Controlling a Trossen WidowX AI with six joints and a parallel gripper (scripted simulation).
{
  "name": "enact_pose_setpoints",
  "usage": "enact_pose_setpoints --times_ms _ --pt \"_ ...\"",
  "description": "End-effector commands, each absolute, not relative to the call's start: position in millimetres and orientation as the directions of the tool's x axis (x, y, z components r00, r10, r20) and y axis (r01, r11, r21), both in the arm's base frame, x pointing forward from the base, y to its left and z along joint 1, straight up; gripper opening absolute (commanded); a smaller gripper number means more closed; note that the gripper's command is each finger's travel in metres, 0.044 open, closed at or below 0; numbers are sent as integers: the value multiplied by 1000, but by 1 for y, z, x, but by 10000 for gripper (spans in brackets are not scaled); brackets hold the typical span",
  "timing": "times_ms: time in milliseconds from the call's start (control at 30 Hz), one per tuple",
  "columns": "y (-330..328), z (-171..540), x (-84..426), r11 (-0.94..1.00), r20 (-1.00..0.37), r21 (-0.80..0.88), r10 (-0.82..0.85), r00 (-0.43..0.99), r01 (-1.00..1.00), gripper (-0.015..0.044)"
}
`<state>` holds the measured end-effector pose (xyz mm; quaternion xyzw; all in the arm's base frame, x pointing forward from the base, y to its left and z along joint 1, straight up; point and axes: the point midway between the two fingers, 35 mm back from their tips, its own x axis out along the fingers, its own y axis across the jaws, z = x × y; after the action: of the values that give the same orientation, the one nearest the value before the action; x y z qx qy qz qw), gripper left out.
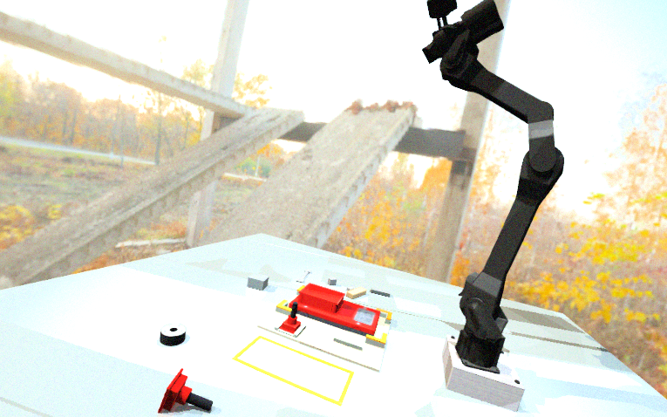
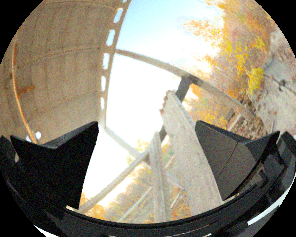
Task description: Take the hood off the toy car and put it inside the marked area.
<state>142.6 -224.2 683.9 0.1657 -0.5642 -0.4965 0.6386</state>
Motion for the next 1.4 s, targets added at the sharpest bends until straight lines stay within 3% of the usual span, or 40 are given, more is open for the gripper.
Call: enact_pose_setpoints --times_ms 0,267,533,967,1367 --pt "-234 672 168 455 561 721 -826 -55 523 440" --pt "-252 643 219 452 521 607 -847 102 654 440" --pt "-273 581 287 450 362 397 -878 314 800 440" --pt "-279 452 370 559 -25 34 -828 560 828 440" --pt "-255 319 403 728 -447 -195 -663 601 658 440"
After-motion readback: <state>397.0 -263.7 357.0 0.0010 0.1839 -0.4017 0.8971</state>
